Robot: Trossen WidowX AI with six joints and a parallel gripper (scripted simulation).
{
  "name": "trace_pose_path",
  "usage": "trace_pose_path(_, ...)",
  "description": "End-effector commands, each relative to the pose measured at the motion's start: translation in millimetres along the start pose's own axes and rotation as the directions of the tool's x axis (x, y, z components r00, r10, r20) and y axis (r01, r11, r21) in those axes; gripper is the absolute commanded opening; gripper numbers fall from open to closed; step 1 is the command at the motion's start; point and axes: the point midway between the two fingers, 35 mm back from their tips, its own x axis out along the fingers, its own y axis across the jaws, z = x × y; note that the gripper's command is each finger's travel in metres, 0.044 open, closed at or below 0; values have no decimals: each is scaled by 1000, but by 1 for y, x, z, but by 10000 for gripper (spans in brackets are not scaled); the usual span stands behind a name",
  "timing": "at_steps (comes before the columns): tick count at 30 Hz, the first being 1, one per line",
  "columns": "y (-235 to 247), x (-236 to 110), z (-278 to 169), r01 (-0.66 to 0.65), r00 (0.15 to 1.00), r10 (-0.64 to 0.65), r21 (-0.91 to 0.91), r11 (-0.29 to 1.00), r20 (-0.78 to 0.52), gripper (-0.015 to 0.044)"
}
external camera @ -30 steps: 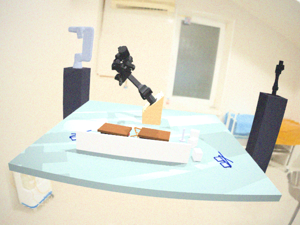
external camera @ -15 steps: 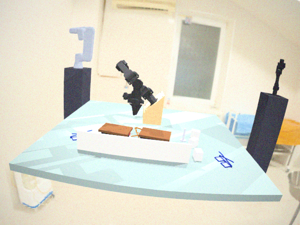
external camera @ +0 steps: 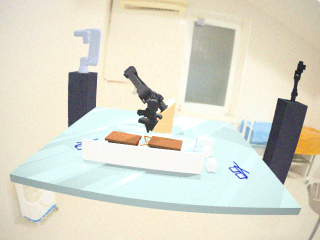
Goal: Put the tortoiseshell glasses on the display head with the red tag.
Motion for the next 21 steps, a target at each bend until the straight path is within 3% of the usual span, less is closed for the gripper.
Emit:
trace_pose_path(1,-2,1,-2,6,1000,-6,5,1000,-2,120)
trace_pose_path(21,-4,20,-4,7,1000,-7,5,1000,-4,120)
